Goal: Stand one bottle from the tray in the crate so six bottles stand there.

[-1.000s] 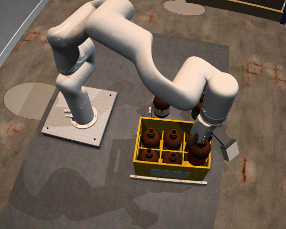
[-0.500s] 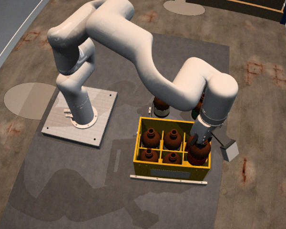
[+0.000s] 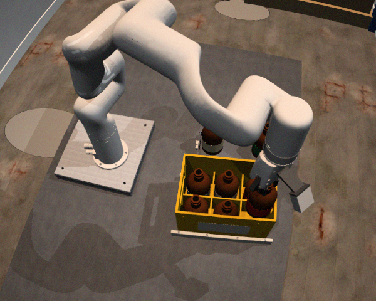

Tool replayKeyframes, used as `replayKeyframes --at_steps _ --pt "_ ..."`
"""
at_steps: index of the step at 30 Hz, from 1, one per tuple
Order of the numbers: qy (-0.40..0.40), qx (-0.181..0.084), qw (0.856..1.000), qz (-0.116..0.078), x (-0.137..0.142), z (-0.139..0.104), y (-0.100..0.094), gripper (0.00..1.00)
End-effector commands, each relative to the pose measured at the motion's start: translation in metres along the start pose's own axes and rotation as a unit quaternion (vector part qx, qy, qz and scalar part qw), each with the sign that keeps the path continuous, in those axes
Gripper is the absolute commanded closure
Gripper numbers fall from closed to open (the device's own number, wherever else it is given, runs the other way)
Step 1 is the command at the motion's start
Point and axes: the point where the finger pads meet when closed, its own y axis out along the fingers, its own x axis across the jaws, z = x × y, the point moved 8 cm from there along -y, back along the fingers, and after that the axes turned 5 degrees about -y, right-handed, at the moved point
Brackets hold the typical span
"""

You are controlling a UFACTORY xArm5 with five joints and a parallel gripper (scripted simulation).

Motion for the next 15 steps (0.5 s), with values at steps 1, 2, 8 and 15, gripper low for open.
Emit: replayKeyframes --at_steps 1,2,8,15 --pt "0.000 0.002 1.000 0.001 0.000 0.000 -0.001 1.00" --pt "0.000 0.002 1.000 0.001 0.000 0.000 -0.001 1.00" --pt "0.000 0.002 1.000 0.001 0.000 0.001 0.002 1.00" --pt "0.000 0.002 1.000 0.001 0.000 0.001 0.009 1.00"
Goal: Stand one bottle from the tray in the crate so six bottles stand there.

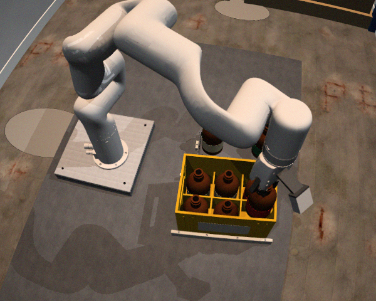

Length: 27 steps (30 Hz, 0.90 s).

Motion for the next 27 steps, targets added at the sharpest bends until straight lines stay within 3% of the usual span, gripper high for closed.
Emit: replayKeyframes --at_steps 1,27 --pt "0.000 0.002 1.000 0.001 0.000 0.001 0.003 1.00" --pt "0.000 0.002 1.000 0.001 0.000 0.001 0.027 1.00"
